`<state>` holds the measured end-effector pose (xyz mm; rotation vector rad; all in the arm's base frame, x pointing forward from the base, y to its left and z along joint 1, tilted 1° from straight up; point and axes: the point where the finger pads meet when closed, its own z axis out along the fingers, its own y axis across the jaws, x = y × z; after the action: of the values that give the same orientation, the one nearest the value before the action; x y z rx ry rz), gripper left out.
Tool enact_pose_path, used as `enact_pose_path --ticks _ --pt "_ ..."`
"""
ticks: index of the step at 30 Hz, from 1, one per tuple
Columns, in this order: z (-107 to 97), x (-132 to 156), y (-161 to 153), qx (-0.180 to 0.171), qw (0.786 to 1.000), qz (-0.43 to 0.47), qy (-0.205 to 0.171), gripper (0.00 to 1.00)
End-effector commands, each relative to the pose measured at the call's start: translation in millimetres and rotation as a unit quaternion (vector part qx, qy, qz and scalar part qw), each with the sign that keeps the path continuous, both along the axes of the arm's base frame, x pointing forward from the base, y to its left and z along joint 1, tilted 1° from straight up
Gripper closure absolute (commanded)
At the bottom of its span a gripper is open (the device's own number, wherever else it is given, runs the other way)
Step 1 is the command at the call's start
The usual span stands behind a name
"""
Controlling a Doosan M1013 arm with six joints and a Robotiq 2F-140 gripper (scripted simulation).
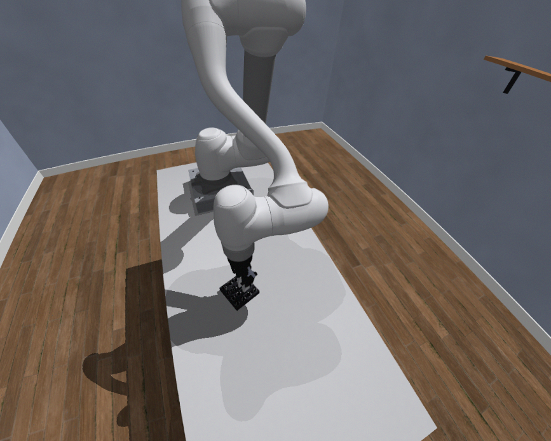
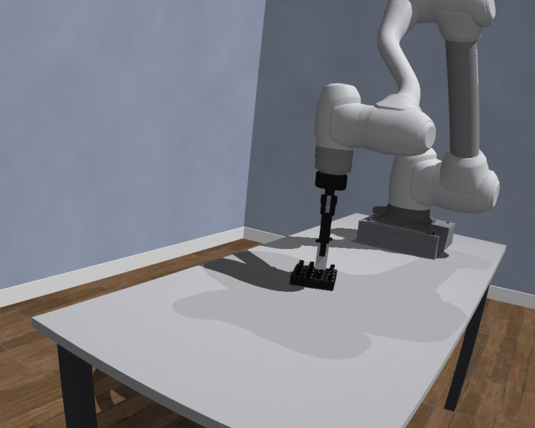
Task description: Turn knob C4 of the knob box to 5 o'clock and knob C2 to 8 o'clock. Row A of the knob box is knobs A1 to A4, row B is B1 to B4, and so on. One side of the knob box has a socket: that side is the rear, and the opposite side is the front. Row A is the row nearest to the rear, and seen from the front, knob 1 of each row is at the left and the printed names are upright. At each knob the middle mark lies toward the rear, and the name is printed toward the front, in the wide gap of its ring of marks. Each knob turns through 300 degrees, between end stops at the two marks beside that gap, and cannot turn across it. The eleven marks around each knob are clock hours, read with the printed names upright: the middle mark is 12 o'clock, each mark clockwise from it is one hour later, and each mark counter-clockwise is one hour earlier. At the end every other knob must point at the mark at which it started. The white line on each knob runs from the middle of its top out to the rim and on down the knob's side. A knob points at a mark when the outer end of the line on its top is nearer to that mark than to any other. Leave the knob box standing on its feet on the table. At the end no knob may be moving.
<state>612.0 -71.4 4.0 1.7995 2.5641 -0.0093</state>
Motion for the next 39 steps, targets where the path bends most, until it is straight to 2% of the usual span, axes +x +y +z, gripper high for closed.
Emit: enact_pose_path --ticks 1,24,39 --pt "0 0 0 0.000 1.000 0.000 0.000 0.88" --pt "-2 0 0 0.000 1.000 0.000 0.000 0.88" --pt "-13 0 0 0.000 1.000 0.000 0.000 0.88"
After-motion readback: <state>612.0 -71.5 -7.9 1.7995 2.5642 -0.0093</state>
